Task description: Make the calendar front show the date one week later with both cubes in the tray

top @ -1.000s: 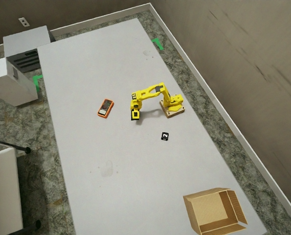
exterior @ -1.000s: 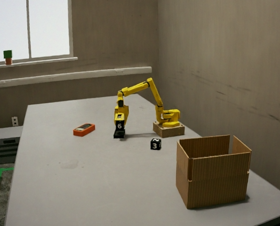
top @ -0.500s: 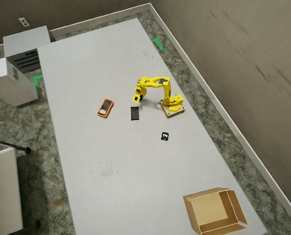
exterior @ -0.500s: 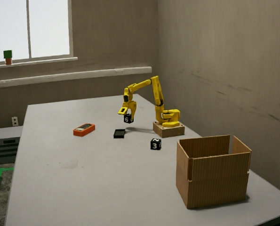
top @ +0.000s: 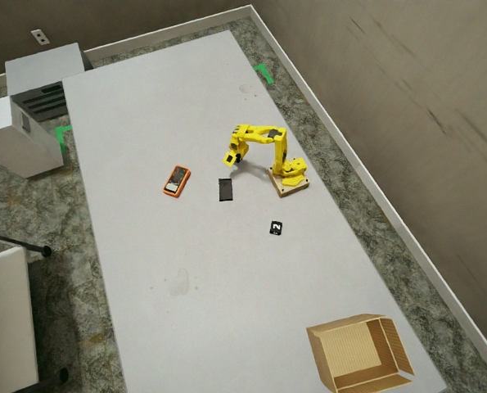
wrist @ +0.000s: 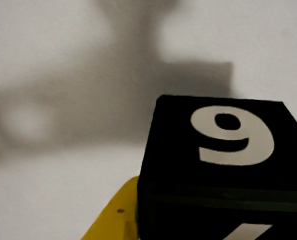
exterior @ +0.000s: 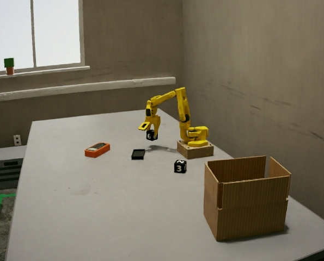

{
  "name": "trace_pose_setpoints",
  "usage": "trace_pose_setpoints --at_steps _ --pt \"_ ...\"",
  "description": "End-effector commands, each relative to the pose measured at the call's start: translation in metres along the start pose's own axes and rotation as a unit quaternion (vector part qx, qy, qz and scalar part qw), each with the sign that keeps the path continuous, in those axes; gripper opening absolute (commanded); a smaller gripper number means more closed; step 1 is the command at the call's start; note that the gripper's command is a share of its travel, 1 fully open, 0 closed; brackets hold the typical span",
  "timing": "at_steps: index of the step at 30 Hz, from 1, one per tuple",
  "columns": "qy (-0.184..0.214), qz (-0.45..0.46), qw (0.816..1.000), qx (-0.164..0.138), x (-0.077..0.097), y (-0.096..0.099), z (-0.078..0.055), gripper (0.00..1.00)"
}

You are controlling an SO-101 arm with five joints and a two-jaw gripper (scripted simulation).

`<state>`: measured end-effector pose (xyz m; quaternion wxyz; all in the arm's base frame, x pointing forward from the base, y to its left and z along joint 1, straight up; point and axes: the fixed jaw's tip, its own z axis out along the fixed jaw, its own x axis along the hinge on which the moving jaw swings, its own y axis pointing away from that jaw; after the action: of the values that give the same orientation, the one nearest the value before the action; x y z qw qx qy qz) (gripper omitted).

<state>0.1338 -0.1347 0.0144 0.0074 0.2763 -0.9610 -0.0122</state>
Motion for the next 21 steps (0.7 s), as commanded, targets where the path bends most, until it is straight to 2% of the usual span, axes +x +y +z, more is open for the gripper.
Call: trace_pose_setpoints --at_steps 1,21 --pt "-0.002 0.002 1.0 0.006 0.0017 -0.0005 -0.0014 0.0" --pt "-0.002 0.002 1.0 0.006 0.0017 -0.0005 0.0018 0.0"
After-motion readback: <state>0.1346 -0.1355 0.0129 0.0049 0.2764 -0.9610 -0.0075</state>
